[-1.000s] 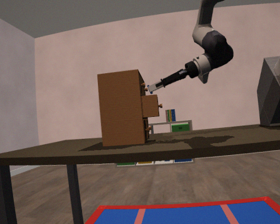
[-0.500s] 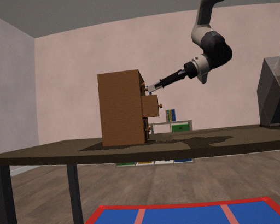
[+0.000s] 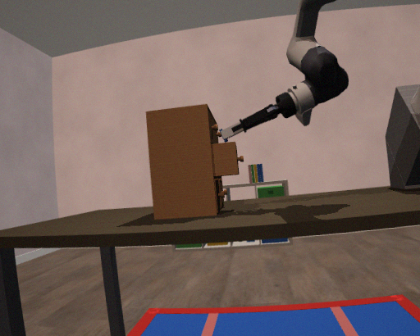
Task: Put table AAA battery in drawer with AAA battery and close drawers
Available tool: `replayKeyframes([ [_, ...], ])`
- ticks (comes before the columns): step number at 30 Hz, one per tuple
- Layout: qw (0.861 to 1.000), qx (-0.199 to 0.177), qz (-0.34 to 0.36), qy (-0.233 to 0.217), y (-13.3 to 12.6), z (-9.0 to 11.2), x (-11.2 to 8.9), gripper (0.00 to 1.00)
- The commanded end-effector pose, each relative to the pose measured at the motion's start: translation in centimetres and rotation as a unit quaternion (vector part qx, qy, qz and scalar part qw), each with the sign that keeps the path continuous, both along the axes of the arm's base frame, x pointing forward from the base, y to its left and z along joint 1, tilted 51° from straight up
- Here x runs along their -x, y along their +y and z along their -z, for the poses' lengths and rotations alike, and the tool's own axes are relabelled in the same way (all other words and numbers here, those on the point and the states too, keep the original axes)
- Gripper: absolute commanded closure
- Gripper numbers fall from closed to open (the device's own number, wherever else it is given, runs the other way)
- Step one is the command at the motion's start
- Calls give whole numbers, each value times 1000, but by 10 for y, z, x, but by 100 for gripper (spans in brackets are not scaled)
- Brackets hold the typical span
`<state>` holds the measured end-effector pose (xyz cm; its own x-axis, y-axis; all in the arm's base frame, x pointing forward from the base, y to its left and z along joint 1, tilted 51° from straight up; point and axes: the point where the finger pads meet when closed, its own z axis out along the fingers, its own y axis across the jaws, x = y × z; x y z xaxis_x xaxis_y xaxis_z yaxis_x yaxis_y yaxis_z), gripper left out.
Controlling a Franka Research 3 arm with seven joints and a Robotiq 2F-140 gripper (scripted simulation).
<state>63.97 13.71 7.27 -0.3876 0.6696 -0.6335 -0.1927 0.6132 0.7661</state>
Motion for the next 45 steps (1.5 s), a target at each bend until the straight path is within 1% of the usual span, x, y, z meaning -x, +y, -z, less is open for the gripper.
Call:
replayKeyframes([
  [1, 1000, -3, 2, 2, -1, 0, -1, 97],
  [5, 1000, -3, 2, 2, -1, 0, -1, 97],
  [8, 1000, -3, 2, 2, -1, 0, -1, 92],
  [9, 1000, -3, 2, 2, -1, 0, -1, 92],
  [14, 1000, -3, 2, 2, -1, 0, -1, 85],
  [15, 1000, -3, 2, 2, -1, 0, -1, 85],
  [16, 1000, -3, 2, 2, -1, 0, -1, 0],
  [31, 1000, -3, 2, 2, -1, 0, -1, 0],
  [38, 1000, -3, 2, 2, -2, 1, 3, 0],
  [45, 1000, -3, 2, 2, -5, 2, 20, 0],
])
